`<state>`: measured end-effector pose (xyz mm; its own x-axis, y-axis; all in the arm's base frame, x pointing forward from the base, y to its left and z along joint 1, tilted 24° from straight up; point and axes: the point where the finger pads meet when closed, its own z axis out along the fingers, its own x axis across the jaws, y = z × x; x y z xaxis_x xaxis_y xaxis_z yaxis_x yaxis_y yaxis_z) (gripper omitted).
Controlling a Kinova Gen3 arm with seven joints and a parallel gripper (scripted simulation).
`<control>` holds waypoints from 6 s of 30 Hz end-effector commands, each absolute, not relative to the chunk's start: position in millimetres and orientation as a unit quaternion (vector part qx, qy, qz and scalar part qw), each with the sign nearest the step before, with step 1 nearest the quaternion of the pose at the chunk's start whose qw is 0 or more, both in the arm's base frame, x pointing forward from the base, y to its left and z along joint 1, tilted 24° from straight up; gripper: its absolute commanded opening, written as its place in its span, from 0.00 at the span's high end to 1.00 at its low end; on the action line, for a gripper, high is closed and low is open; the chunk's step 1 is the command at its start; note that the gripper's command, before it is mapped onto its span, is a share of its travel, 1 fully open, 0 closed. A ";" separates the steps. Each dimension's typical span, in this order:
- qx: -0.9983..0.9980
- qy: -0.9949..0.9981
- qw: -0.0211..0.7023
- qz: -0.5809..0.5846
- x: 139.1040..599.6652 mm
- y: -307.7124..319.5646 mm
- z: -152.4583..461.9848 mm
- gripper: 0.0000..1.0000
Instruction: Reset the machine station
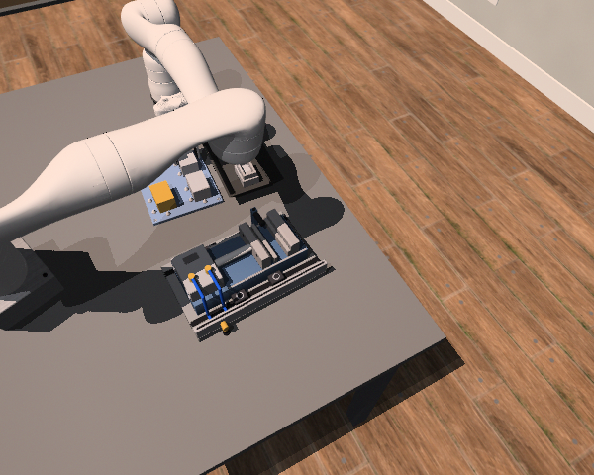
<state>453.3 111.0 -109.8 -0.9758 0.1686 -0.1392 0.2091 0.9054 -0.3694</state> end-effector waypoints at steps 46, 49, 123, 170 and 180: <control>0.097 0.975 0.054 -0.194 456.8 109.5 -111.3 1.00; 0.097 0.975 0.054 -0.194 456.8 109.5 -111.3 1.00; 0.097 0.975 0.054 -0.194 456.8 109.5 -111.3 1.00; 0.097 0.975 0.054 -0.194 452.2 134.7 -52.6 1.00; 0.097 0.975 0.054 -0.193 449.4 150.7 -15.6 1.00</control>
<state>448.7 144.1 -27.8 -0.9767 0.1667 -0.1350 0.2056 0.9068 -0.3679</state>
